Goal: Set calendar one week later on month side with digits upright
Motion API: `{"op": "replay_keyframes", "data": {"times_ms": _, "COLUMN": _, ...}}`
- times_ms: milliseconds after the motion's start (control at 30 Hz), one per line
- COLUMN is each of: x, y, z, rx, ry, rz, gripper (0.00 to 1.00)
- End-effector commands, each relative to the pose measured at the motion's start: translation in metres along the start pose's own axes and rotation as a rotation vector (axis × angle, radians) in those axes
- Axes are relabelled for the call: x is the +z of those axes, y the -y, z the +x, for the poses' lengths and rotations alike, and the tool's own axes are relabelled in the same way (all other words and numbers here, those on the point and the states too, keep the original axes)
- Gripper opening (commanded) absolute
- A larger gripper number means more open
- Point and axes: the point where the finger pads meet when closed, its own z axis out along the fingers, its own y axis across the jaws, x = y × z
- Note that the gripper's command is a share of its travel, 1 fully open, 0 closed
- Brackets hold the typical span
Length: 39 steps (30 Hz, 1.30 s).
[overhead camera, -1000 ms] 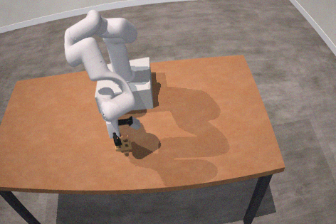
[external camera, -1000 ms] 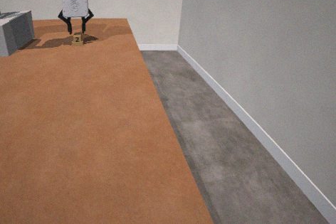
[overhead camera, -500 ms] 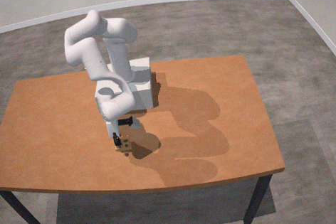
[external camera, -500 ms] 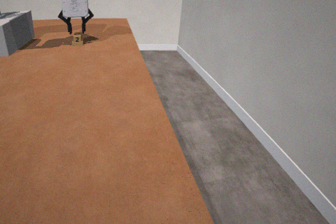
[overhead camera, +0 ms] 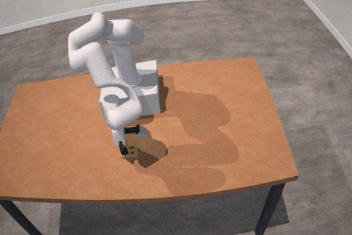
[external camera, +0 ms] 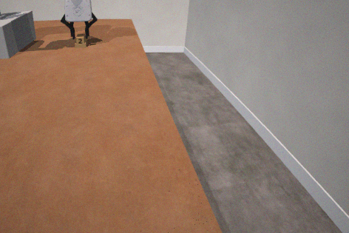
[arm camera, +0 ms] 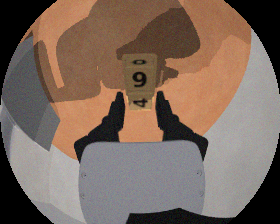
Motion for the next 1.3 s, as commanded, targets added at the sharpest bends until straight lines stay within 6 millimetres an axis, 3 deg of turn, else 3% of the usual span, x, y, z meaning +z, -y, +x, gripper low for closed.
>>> {"op": "replay_keyframes", "data": {"times_ms": 0, "x": 0.0069, "y": -0.0015, "z": -0.0001, "rx": 0.0, "ry": 0.001, "rz": -0.003, "gripper": 0.49}}
{"op": "replay_keyframes", "data": {"times_ms": 1267, "x": 0.0127, "y": -0.0015, "z": -0.0001, "rx": 0.0, "ry": 0.001, "rz": -0.003, "gripper": 0.49}}
